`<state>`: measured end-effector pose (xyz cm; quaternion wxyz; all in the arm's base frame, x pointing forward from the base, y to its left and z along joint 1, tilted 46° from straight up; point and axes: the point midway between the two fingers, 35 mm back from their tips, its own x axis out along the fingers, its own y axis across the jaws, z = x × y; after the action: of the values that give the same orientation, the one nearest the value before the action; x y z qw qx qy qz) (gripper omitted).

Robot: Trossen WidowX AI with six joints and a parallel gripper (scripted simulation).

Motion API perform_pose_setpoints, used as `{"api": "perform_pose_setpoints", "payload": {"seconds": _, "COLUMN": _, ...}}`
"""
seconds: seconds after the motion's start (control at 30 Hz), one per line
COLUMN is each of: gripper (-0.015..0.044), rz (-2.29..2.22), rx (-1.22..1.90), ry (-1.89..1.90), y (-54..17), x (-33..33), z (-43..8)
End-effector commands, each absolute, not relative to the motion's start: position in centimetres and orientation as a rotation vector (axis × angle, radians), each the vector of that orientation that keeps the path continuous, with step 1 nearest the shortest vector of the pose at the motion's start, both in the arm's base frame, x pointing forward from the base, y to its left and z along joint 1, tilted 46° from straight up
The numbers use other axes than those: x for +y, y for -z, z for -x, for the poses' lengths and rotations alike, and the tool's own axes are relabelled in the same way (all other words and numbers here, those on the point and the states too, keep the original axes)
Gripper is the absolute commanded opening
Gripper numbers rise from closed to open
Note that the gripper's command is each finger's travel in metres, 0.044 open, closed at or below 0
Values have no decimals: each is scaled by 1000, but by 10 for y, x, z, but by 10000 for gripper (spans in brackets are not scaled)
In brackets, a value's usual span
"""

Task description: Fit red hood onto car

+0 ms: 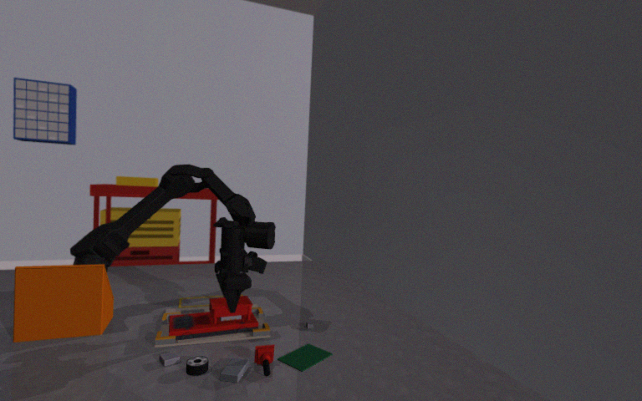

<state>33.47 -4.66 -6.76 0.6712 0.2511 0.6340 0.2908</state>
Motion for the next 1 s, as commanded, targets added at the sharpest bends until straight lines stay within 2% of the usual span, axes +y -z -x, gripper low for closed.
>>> {"api": "perform_pose_setpoints", "payload": {"seconds": 0.0, "gripper": 0, "rz": -574, "rx": 1427, "ry": -651, "y": 69, "x": -45, "z": -335}}
{"api": "perform_pose_setpoints", "payload": {"seconds": 0.97, "gripper": 0, "rz": -567, "rx": 1428, "ry": -655, "y": 76, "x": -38, "z": -335}}
